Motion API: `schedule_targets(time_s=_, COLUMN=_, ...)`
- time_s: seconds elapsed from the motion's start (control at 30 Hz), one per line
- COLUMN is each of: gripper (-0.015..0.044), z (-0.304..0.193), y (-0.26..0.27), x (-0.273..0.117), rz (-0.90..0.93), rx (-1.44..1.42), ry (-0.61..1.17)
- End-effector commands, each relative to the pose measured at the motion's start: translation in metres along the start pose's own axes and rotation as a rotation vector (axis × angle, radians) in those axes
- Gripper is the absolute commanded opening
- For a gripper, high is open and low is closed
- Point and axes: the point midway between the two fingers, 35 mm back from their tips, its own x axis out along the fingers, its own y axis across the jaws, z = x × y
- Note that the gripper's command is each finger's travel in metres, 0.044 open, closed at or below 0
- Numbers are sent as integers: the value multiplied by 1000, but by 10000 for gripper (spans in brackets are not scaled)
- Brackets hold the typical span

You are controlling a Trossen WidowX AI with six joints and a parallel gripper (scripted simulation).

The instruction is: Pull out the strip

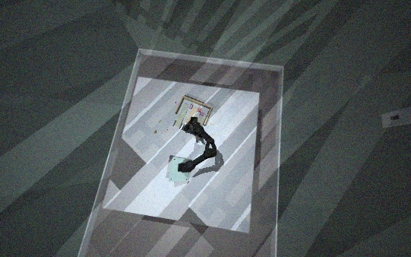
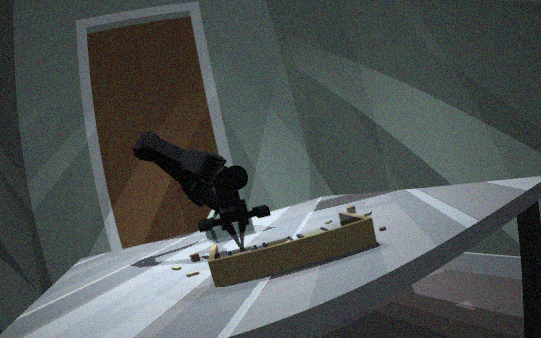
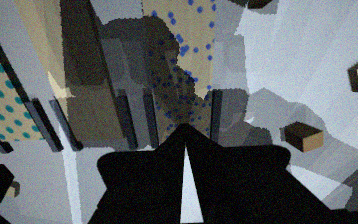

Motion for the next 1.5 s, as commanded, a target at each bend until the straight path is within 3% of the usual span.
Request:
schedule_targets(time_s=0.0, gripper=0, z=-12, y=-1, x=4, rz=-5, rx=-4, ry=16)
schedule_targets(time_s=1.47, gripper=0, z=-80, y=0, x=4, rz=-5, rx=-7, ry=19)
